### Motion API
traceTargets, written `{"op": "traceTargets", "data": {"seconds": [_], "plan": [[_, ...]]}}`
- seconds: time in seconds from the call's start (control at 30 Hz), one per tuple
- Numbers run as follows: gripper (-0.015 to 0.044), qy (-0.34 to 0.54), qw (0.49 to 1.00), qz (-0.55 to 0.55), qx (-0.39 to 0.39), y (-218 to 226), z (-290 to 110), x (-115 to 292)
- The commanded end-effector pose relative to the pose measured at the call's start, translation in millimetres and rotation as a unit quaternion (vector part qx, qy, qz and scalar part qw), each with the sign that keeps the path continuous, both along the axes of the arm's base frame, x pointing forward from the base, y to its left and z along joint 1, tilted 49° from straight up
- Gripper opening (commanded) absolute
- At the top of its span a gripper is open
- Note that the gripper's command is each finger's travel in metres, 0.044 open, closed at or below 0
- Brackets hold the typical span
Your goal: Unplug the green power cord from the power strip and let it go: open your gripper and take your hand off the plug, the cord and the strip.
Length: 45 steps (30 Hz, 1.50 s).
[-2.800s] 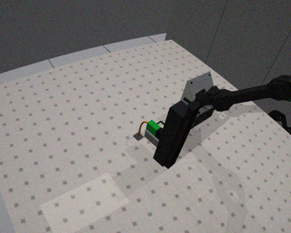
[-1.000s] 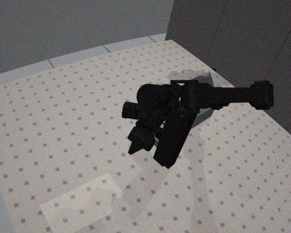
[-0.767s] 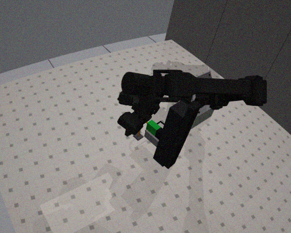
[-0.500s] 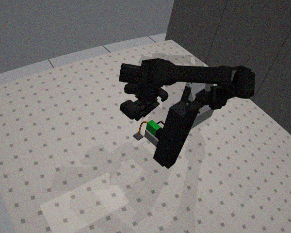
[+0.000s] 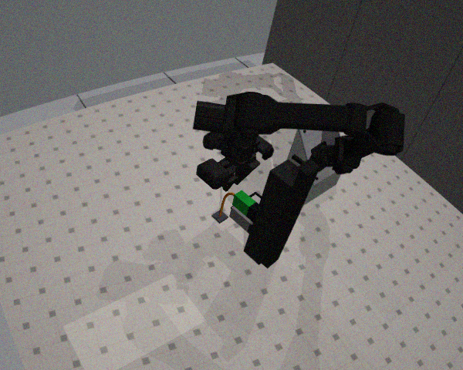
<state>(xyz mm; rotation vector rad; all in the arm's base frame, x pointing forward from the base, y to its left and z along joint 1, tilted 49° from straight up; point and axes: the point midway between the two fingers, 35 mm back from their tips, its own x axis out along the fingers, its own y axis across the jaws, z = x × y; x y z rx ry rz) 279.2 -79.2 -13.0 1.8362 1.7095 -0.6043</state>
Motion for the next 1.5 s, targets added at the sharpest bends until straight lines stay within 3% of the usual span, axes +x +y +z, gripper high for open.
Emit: {"op": "traceTargets", "data": {"seconds": [0.0,0.57,1.13,1.27,1.47], "plan": [[0.0160,0.003,1.000,-0.001,0.002,5,5,-2],[0.0160,0.003,1.000,-0.001,0.003,23,25,-4],[0.0160,0.003,1.000,0.000,0.003,33,17,-3],[0.0055,0.001,1.000,0.002,0.001,30,19,-3],[0.0015,0.001,1.000,0.002,0.001,30,19,-3]]}}
